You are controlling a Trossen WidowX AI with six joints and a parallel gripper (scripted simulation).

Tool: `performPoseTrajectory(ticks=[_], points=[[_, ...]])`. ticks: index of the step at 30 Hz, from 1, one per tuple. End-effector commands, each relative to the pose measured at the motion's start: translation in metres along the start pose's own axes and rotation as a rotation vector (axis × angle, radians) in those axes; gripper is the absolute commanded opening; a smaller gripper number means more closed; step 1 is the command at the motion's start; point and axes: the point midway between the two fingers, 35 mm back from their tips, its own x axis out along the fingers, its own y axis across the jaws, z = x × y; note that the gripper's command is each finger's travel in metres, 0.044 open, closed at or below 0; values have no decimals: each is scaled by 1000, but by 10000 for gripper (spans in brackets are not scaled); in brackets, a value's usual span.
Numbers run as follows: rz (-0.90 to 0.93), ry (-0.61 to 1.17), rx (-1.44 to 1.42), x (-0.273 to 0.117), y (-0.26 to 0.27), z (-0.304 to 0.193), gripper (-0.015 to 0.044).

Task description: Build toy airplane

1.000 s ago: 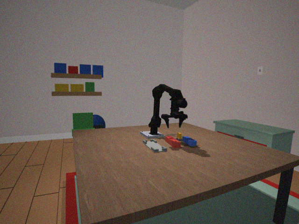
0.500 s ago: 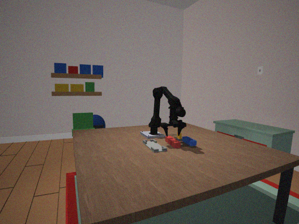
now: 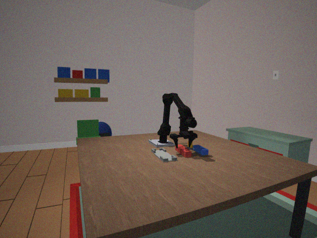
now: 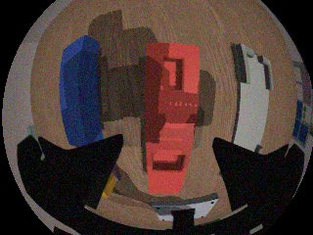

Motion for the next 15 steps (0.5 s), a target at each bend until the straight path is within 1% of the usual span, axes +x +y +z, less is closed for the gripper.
performPoseTrajectory(ticks=[1,15], points=[[0,8,0,7,0,-1,440],[0,8,0,30,0,-2,440]])
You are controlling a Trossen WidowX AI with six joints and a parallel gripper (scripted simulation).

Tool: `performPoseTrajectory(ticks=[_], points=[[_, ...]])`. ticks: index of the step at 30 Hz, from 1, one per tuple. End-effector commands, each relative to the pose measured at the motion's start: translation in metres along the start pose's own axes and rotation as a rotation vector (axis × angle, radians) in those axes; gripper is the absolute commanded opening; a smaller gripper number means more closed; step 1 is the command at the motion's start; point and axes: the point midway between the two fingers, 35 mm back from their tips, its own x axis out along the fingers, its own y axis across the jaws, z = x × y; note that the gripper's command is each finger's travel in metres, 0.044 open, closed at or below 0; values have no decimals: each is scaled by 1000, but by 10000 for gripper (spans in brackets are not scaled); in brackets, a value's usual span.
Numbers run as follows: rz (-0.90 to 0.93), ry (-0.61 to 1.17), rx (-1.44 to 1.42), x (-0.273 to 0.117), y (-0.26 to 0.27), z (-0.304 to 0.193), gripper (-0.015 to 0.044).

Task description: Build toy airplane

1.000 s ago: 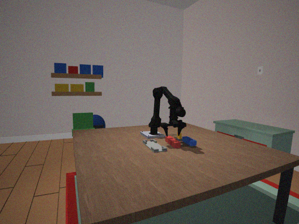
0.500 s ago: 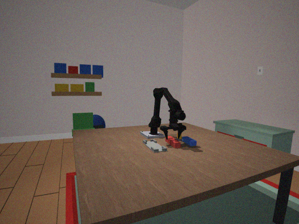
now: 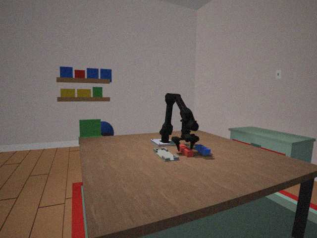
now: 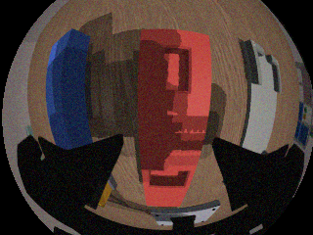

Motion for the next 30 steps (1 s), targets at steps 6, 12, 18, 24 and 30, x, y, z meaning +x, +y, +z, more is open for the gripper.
performPoseTrajectory(ticks=[6,12,18,24,30], points=[[0,8,4,10,0,-2,387],[0,8,4,10,0,-2,230],[0,8,4,10,0,-2,170],[0,8,4,5,0,-1,52],[0,7,4,-12,1,3,0]])
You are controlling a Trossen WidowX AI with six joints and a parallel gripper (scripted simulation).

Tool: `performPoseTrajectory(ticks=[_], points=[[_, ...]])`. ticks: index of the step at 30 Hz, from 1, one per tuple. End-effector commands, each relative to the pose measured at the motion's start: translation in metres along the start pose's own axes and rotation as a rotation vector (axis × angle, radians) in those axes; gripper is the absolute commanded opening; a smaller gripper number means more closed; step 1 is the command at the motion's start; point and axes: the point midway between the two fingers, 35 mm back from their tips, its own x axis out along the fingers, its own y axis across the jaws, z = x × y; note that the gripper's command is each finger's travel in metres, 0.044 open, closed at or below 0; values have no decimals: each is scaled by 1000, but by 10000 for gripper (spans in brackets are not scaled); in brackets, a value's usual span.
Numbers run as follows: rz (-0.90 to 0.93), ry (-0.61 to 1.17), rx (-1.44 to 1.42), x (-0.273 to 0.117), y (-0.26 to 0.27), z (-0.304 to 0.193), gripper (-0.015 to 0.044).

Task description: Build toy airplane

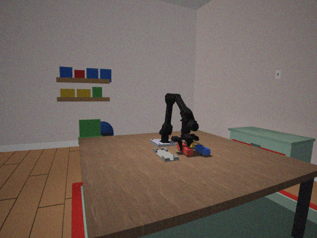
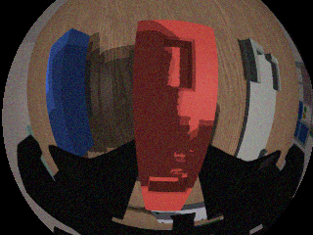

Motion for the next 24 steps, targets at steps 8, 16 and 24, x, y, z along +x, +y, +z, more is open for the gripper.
performPoseTrajectory(ticks=[8,16,24], points=[[6,-16,2,-35,2,7,0],[6,-16,2,-60,2,7,0],[5,-15,2,-85,1,4,0]])
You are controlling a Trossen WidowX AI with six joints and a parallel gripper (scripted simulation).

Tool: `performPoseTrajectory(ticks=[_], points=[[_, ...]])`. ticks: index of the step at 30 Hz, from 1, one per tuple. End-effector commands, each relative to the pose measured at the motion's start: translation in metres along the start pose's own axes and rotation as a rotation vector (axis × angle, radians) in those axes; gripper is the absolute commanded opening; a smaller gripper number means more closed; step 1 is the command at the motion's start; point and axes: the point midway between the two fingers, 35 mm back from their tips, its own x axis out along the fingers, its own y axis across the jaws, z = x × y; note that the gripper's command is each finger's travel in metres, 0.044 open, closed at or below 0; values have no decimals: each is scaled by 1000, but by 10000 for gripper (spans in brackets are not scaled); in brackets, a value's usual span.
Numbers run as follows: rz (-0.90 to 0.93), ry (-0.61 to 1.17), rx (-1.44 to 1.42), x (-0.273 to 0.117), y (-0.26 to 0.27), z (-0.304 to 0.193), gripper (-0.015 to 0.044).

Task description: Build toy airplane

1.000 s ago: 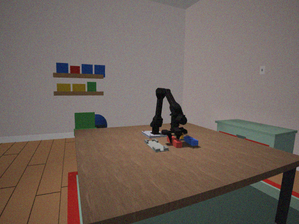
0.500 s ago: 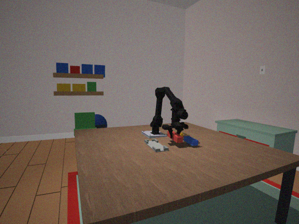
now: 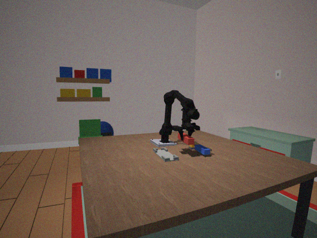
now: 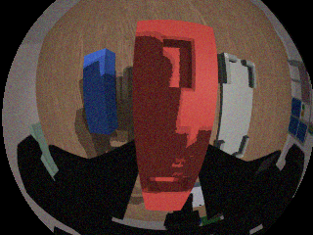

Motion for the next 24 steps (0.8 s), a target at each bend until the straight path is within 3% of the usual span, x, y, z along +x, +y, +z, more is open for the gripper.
performPoseTrajectory(ticks=[1,11,24], points=[[5,-9,-6,-13,0,-1,0],[4,-7,-6,-43,-1,-7,0],[0,-8,-38,-29,-29,4,0]])
